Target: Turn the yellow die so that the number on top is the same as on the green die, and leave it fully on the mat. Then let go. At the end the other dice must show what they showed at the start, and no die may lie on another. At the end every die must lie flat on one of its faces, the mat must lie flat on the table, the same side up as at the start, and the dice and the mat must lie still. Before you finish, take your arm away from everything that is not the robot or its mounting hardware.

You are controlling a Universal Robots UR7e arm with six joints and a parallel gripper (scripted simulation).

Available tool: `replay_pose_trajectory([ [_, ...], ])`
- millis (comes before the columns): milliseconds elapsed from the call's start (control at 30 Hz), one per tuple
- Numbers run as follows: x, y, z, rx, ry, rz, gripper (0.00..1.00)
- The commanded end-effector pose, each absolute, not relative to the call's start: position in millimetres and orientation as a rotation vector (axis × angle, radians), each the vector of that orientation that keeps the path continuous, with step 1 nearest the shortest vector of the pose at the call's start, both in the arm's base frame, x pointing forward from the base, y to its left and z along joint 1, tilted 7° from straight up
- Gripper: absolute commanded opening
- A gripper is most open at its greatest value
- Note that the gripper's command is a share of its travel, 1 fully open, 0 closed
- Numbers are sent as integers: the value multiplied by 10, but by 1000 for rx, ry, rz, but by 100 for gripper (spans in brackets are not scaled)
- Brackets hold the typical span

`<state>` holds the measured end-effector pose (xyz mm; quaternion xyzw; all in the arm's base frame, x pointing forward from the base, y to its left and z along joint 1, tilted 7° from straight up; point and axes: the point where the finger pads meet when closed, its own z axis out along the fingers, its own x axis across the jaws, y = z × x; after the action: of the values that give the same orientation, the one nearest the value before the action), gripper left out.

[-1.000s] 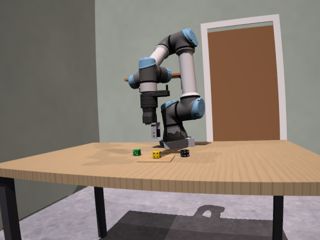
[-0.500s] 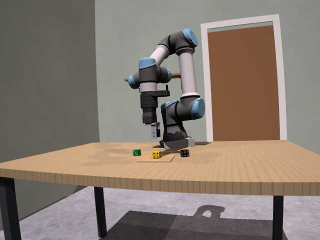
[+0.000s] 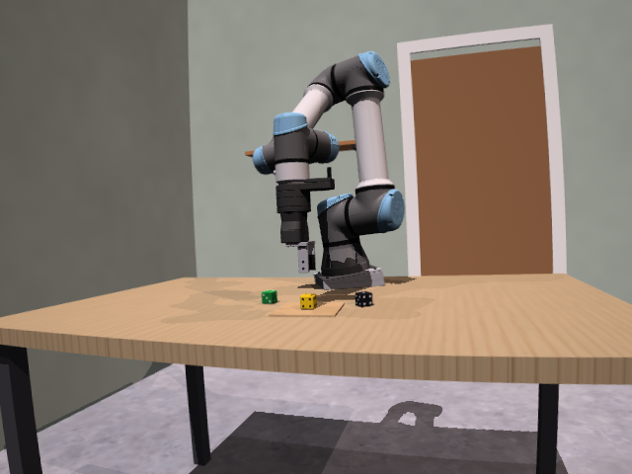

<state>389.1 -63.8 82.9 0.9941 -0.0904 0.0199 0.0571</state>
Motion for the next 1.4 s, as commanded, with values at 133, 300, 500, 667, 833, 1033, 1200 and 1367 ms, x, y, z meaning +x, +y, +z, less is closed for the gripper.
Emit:
replay_pose_trajectory([
  [133, 3896, -652, 735, 3014, -272, 62, 87],
  [300, 3898, -664, 652, 3014, -272, 62, 87],
  [500, 3900, -677, 555, 3014, -272, 62, 87],
  [667, 3901, -683, 512, 3014, -272, 62, 87],
  [833, 3902, -691, 453, 3014, -272, 62, 87],
  [1033, 3903, -697, 409, 3014, -272, 62, 87],
  [1200, 3903, -699, 398, 3014, -272, 62, 87],
  [1367, 3903, -700, 391, 3014, -272, 62, 87],
])
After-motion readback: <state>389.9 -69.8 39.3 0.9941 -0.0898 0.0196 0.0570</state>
